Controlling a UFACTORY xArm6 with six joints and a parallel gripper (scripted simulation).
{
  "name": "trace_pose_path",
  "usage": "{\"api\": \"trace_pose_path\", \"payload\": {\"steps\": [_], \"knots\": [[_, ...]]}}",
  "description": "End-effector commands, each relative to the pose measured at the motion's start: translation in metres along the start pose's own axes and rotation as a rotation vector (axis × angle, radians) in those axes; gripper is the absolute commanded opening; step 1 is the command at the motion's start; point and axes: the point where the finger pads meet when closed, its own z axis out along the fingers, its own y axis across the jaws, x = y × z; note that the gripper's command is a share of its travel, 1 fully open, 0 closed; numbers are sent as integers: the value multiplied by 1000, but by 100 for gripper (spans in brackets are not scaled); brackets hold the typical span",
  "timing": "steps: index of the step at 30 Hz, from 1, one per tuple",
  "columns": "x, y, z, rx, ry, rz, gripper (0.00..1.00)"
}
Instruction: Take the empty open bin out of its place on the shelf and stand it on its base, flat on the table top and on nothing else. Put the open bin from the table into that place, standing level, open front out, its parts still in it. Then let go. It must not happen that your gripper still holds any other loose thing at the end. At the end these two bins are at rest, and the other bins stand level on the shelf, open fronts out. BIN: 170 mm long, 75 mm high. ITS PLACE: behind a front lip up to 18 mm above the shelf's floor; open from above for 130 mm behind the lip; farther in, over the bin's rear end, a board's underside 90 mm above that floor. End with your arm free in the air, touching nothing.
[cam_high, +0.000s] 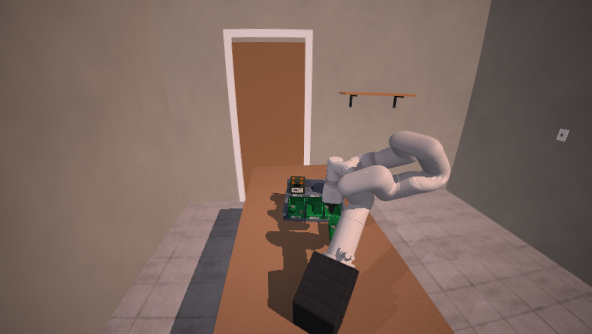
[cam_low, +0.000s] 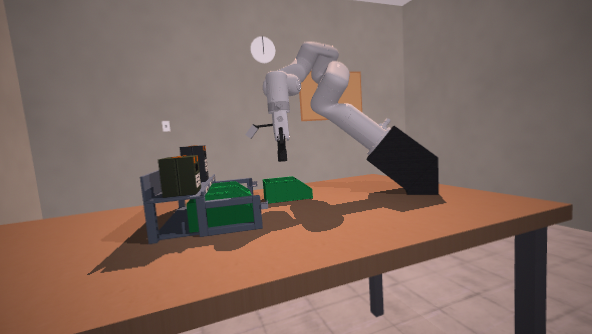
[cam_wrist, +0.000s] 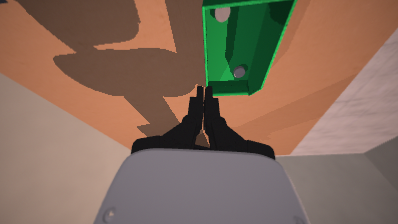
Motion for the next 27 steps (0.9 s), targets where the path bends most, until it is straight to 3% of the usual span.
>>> {"api": "trace_pose_path", "payload": {"steps": [1,5,7,8,14,22,24,27], "knots": [[22,-10,-3,-12,5,244,0],[45,-24,-2,-5,9,432,0],[45,-24,-2,-5,9,432,0],[52,-28,-2,-7,10,560,0],[85,-58,9,24,7,798,0],[108,-86,25,38,-9,1132,0],[108,-86,25,38,-9,1132,0],[111,-92,29,19,-11,1320,0]]}}
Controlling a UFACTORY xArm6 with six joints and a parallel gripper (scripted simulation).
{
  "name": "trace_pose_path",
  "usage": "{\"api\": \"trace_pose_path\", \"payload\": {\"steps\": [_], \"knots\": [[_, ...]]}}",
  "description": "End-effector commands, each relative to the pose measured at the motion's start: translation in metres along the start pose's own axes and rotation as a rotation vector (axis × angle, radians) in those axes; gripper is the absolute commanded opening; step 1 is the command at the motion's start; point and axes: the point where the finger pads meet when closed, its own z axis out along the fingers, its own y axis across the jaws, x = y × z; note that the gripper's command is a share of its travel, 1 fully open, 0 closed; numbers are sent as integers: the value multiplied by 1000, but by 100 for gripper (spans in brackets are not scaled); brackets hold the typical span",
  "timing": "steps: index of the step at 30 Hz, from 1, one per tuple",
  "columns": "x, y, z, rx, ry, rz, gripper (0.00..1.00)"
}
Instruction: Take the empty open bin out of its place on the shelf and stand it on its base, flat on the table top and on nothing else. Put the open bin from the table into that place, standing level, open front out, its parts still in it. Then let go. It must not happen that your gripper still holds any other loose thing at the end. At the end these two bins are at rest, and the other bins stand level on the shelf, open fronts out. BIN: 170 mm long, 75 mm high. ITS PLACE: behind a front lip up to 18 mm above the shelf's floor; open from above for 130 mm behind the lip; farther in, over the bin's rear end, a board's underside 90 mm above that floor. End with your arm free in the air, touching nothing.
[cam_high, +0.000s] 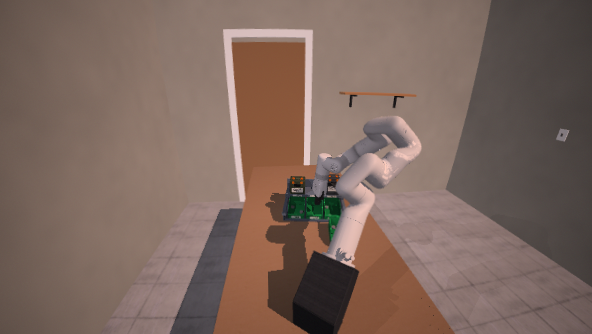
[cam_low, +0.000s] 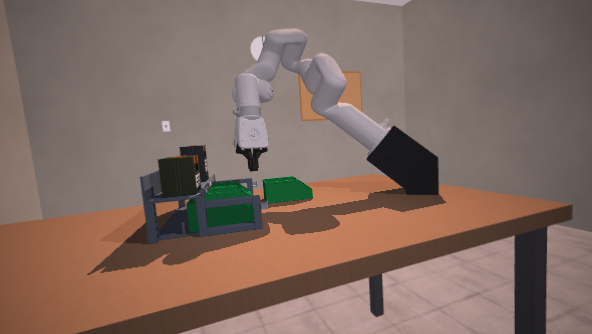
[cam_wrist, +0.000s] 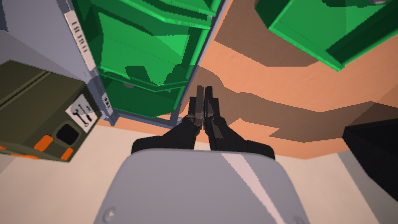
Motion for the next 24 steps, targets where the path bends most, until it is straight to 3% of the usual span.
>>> {"api": "trace_pose_path", "payload": {"steps": [1,8,9,24], "knots": [[-4,-18,13,-22,76,268,0],[-5,-20,14,-28,96,353,0],[-5,-20,14,-28,96,353,95],[-5,-20,14,-28,96,353,95]]}}
